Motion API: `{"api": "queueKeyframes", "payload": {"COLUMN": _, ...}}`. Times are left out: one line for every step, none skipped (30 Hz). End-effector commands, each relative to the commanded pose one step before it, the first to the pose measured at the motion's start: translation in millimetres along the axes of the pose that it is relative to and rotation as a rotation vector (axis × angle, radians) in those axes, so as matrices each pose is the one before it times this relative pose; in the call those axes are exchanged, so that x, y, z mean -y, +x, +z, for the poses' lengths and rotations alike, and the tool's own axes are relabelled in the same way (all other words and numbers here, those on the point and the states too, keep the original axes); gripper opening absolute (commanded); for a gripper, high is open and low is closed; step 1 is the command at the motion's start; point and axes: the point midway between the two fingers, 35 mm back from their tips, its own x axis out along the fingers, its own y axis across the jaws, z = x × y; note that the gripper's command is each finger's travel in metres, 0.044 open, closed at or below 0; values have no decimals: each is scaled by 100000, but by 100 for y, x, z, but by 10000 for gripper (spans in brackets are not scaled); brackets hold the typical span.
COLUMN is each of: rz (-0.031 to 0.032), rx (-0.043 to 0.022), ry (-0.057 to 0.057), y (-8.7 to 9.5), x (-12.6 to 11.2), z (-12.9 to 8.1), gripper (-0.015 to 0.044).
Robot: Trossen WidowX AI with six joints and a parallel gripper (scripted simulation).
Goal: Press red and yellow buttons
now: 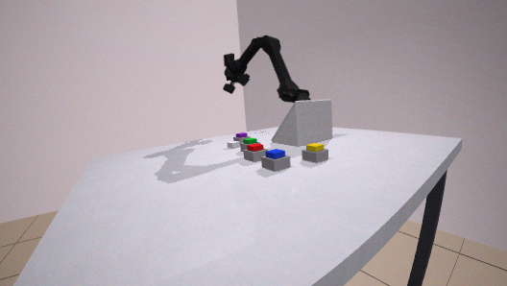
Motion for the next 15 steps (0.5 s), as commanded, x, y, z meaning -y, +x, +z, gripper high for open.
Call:
{"api": "queueKeyframes", "payload": {"rz": -642, "rx": -37, "ry": -486, "y": -38, "x": 224, "z": -10, "gripper": 400}}
{"api": "queueKeyframes", "payload": {"rz": -1924, "rx": -133, "ry": -1463, "y": -118, "x": 671, "z": -35, "gripper": 400}}
{"api": "queueKeyframes", "payload": {"rz": -3202, "rx": -289, "ry": -2450, "y": -206, "x": 1119, "z": -77, "gripper": 400}}
{"api": "queueKeyframes", "payload": {"rz": -4468, "rx": -547, "ry": -3457, "y": -302, "x": 1569, "z": -154, "gripper": 400}}
{"api": "queueKeyframes", "payload": {"rz": -5709, "rx": -943, "ry": -4494, "y": -405, "x": 2018, "z": -279, "gripper": 400}}
{"api": "queueKeyframes", "payload": {"rz": -6883, "rx": -1507, "ry": -5557, "y": -516, "x": 2456, "z": -465, "gripper": 400}}
{"api": "queueKeyframes", "payload": {"rz": -5671, "rx": -1552, "ry": -4717, "y": -423, "x": 2044, "z": -513, "gripper": 400}}
{"api": "queueKeyframes", "payload": {"rz": -3655, "rx": -1152, "ry": -3117, "y": -263, "x": 1327, "z": -403, "gripper": 400}}
{"api": "queueKeyframes", "payload": {"rz": -4124, "rx": -1448, "ry": -3598, "y": -307, "x": 1506, "z": -510, "gripper": 400}}
{"api": "queueKeyframes", "payload": {"rz": -4341, "rx": -1698, "ry": -3891, "y": -331, "x": 1596, "z": -605, "gripper": 400}}
{"api": "queueKeyframes", "payload": {"rz": -4436, "rx": -1926, "ry": -4099, "y": -347, "x": 1643, "z": -696, "gripper": 400}}
{"api": "queueKeyframes", "payload": {"rz": -4455, "rx": -2136, "ry": -4257, "y": -357, "x": 1662, "z": -782, "gripper": 400}}
{"api": "queueKeyframes", "payload": {"rz": -4398, "rx": -2316, "ry": -4358, "y": -360, "x": 1653, "z": -859, "gripper": 400}}
{"api": "queueKeyframes", "payload": {"rz": -4342, "rx": -2205, "ry": -4497, "y": -337, "x": 1649, "z": -886, "gripper": 400}}
{"api": "queueKeyframes", "payload": {"rz": -4266, "rx": -2046, "ry": -4619, "y": -310, "x": 1633, "z": -902, "gripper": 400}}
